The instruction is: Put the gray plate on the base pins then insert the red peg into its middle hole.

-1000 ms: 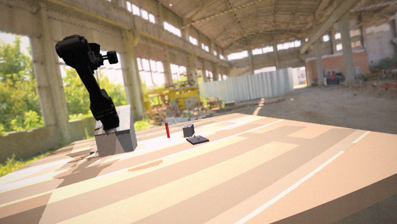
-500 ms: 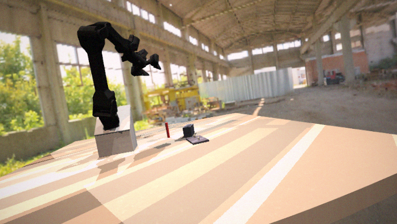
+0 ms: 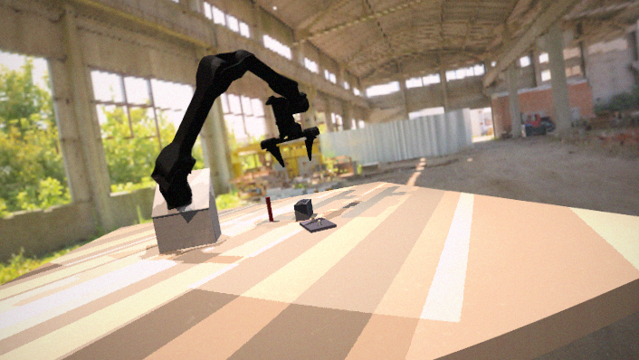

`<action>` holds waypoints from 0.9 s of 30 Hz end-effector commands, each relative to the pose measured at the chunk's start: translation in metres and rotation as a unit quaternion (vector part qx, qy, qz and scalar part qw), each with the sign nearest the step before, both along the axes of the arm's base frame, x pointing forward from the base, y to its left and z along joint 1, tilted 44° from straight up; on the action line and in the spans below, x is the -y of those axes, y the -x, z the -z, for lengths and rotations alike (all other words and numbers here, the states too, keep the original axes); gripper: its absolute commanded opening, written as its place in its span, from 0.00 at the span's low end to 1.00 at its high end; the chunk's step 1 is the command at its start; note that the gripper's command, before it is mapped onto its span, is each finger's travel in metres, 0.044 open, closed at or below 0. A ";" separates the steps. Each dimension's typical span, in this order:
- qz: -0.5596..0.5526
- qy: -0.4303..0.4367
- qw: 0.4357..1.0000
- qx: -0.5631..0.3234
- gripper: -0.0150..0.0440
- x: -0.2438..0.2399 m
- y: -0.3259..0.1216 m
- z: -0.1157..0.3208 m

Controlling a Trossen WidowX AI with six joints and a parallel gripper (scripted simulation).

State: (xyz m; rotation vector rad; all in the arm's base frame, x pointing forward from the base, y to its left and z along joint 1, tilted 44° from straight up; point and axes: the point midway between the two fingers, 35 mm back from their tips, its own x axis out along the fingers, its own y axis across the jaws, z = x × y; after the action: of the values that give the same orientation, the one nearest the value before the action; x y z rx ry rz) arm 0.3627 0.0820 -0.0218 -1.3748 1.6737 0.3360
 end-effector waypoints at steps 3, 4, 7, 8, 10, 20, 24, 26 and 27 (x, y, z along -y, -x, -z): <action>0.021 0.033 0.997 -0.068 1.00 0.036 0.000 0.002; 0.021 0.033 0.997 -0.068 1.00 0.036 0.000 0.002; 0.021 0.033 0.997 -0.068 1.00 0.035 0.001 0.003; 0.021 0.033 0.997 -0.068 1.00 0.032 0.005 0.006; 0.021 0.033 0.997 -0.068 1.00 0.032 0.007 0.009; 0.021 0.034 0.997 -0.067 1.00 0.077 0.012 0.055; 0.021 0.034 0.997 -0.067 1.00 0.086 0.011 0.064; 0.021 0.034 0.997 -0.067 1.00 0.087 0.011 0.065; 0.021 0.034 0.997 -0.067 1.00 0.088 0.011 0.066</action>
State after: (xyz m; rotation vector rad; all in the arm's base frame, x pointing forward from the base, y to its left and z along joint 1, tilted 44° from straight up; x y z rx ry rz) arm 0.3527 -0.0016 -0.0838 -1.3835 1.8298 0.3556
